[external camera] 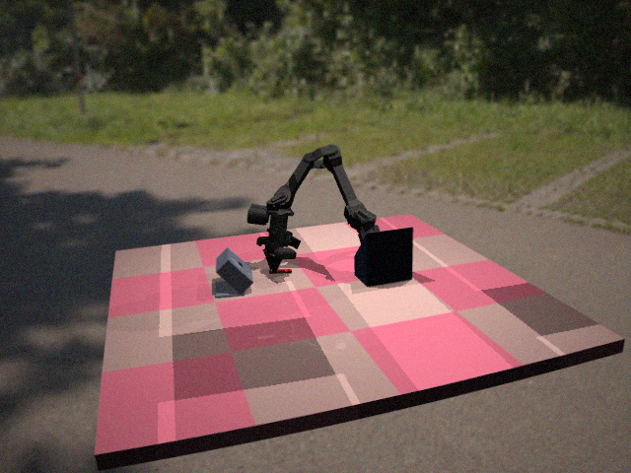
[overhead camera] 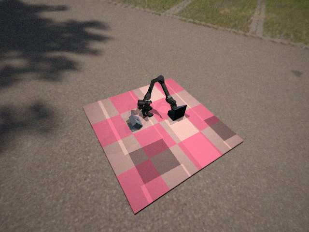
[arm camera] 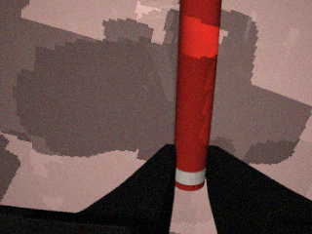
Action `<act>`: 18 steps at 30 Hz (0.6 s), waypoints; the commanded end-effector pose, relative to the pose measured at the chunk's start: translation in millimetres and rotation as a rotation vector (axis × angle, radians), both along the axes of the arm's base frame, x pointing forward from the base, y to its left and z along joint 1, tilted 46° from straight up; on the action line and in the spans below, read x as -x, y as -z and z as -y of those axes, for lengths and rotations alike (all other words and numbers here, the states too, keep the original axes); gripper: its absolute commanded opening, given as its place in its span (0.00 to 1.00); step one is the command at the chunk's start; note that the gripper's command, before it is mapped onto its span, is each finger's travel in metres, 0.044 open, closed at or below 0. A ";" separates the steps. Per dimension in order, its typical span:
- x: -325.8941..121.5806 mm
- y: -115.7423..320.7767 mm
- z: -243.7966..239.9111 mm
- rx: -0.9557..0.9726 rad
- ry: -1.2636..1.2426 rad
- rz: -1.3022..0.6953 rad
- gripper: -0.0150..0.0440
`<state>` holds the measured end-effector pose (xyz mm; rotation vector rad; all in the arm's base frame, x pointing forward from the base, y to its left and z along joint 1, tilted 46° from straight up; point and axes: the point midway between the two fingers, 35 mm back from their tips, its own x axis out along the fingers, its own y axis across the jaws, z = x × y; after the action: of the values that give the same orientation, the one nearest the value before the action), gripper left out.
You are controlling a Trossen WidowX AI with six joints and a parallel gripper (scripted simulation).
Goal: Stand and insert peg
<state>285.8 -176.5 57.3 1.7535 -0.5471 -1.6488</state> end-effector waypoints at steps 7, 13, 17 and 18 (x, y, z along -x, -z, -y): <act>5.7 -2.5 -4.3 -0.015 -0.065 0.055 0.34; 8.3 -4.9 -6.2 -0.022 -0.102 0.091 0.34; 10.1 -6.5 -7.4 -0.027 -0.127 0.115 0.34; 10.5 -6.8 -7.7 -0.028 -0.133 0.122 0.34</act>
<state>278.2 -170.8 64.7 1.8632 -0.4739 -1.4968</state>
